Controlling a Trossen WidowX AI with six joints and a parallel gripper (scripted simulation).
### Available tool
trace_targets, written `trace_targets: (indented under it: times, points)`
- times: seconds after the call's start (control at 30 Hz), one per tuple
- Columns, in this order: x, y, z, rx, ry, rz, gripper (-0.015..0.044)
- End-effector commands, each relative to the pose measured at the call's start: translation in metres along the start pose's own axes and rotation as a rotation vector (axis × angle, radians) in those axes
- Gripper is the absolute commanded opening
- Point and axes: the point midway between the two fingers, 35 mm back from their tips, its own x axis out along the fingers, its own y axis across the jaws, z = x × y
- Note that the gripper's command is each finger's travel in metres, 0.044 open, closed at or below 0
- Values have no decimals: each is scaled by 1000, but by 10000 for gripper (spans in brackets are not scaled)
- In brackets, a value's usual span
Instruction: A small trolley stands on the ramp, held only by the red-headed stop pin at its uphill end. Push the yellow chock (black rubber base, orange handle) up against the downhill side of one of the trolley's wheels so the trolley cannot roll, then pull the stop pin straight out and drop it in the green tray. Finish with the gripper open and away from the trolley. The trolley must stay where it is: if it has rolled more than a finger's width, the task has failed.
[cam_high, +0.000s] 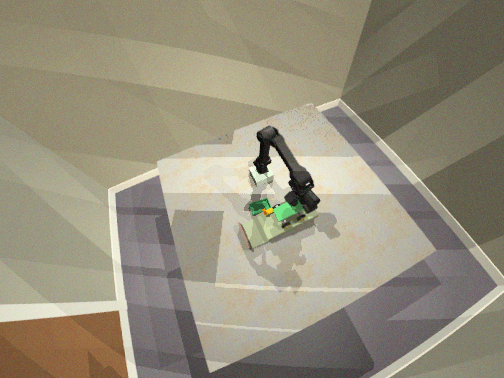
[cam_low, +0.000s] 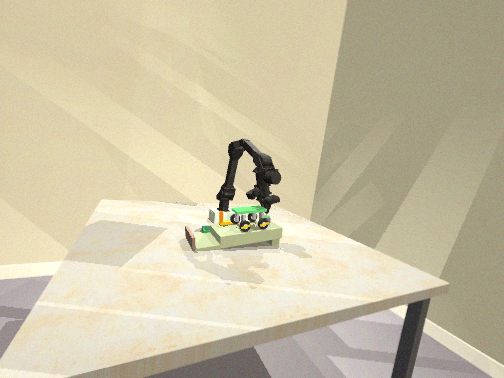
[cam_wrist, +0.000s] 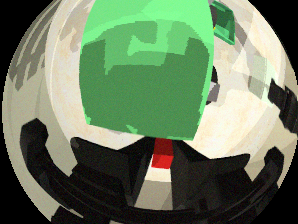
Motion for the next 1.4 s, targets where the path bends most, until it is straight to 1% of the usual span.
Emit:
trace_targets:
  times: [0.0, 1.37]
  points:
    - [-5, 0, -1, 2, 3, 3, 0]
    - [-35, -1, -3, 2, 3, 2, 0]
